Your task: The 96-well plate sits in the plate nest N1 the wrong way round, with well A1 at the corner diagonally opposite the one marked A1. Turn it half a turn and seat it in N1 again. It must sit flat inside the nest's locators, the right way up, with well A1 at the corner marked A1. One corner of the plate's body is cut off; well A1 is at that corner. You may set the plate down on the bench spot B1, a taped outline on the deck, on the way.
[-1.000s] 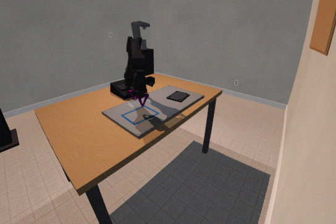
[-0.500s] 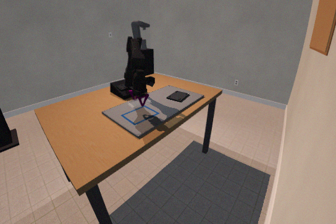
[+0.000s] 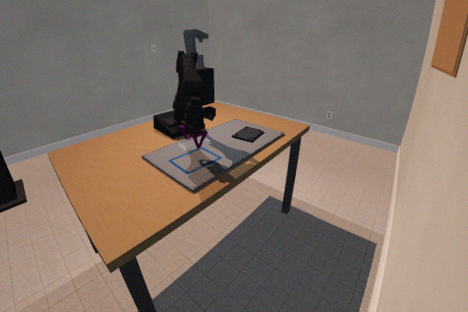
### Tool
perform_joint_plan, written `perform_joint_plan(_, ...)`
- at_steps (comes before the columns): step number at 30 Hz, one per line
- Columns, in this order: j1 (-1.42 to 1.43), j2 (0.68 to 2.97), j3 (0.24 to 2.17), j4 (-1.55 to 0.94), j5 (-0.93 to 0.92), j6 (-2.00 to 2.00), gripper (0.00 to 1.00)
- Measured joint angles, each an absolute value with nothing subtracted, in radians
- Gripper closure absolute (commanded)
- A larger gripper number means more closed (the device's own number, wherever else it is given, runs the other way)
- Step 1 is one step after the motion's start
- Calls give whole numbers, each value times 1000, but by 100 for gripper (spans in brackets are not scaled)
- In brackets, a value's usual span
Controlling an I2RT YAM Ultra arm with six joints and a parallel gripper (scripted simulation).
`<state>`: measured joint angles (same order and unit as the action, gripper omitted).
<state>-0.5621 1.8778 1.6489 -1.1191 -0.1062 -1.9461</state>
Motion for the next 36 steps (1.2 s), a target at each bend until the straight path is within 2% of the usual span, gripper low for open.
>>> perform_joint_plan(13,-562,1878,1649,-1119,-106,-1942,100)
perform_joint_plan(26,-562,1878,1649,-1123,-109,-1688,100)
perform_joint_plan(36,-562,1878,1649,-1124,-109,-1639,100)
